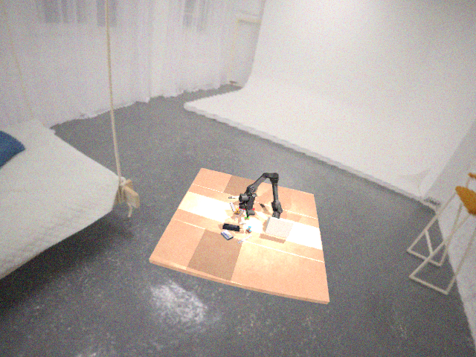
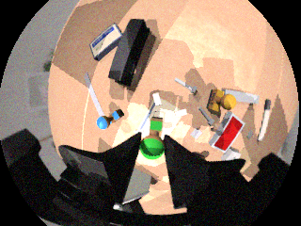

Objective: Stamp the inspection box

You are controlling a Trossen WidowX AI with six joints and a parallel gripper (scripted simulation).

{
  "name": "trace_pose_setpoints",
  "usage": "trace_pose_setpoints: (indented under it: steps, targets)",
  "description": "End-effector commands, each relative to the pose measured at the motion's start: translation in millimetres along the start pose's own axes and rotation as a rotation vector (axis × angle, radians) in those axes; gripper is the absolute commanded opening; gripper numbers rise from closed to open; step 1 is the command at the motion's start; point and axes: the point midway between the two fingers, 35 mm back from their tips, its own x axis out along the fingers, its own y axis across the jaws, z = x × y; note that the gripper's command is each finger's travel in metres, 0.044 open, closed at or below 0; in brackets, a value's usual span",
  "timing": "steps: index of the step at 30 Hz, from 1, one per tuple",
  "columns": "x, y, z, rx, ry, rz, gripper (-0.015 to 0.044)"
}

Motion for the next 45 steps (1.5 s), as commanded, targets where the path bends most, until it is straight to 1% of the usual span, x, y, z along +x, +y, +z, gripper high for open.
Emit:
trace_pose_setpoints:
  steps: [1,45]
  targets:
    - [3,-1,0,-0.006,-0.001,-0.003,0.0000]
    - [31,-6,-3,-0.004,-0.003,-0.006,0.0000]
